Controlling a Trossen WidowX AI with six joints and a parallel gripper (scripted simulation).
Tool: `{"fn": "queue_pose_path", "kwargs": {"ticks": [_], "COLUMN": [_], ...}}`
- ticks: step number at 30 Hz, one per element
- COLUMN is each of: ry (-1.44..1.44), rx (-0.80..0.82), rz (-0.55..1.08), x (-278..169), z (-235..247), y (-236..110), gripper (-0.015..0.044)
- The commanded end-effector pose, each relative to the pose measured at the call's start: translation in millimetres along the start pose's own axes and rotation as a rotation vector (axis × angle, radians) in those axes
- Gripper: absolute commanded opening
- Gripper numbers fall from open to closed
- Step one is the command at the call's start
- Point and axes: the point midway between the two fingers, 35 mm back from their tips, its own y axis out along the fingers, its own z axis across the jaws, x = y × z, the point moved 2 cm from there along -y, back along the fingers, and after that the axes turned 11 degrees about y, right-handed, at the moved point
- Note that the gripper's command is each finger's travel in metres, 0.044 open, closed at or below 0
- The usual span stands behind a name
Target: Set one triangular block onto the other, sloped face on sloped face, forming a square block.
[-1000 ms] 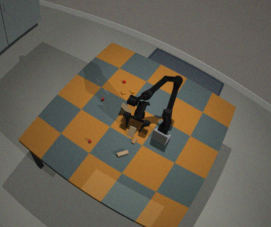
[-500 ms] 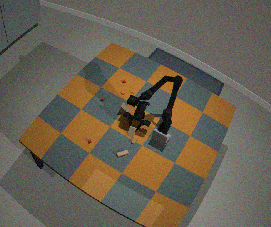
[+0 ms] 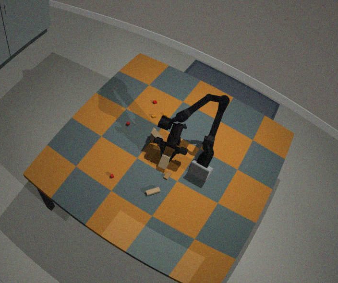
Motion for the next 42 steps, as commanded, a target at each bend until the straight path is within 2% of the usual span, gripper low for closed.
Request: {"fn": "queue_pose_path", "kwargs": {"ticks": [1, 13, 20, 42], "ry": [0.002, 0.002, -0.024, -0.654], "rx": [0.006, 0.004, 0.004, -0.133], "rz": [0.009, 0.010, -0.004, -0.289], "x": [-13, -51, -51, -64], "z": [1, -12, -12, -18], "y": [-13, -53, -53, -42], "gripper": [0.0000, 0.0000, 0.0000, 0.0000]}}
